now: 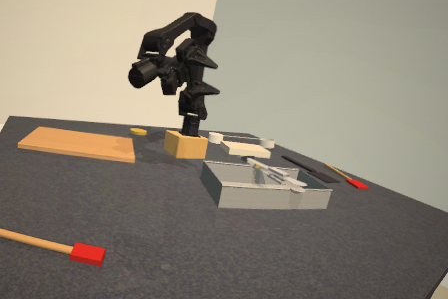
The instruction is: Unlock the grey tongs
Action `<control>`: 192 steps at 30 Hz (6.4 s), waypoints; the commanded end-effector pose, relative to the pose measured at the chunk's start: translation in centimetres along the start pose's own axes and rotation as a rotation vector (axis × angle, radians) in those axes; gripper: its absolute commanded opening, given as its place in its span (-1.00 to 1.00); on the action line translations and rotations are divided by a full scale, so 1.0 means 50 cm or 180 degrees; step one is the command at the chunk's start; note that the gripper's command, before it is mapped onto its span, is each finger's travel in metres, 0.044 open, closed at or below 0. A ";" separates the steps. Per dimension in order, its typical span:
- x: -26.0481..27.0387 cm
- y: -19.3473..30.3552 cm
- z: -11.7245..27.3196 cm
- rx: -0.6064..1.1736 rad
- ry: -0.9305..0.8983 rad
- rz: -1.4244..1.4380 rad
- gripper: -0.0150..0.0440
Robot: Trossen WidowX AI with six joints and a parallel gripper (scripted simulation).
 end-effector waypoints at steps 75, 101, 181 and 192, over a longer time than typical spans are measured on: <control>-0.352 -0.128 -0.389 0.1021 0.3748 0.3662 0.39; -0.380 -0.138 -0.403 0.1026 0.3734 0.3685 -0.28; -0.121 -0.161 -0.262 0.0204 0.5106 0.4458 -1.00; -0.048 -0.224 -0.170 0.0448 0.5187 0.4710 -1.00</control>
Point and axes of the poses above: the point midway between the two fingers, 35 mm back from their tips, its own z axis back along the fingers, its own x axis across the jaws, y = z × x, the point moved 1 cm from there along z, back along the fingers, and after that the axes turned 5 degrees about -z, right-handed, at the moved point
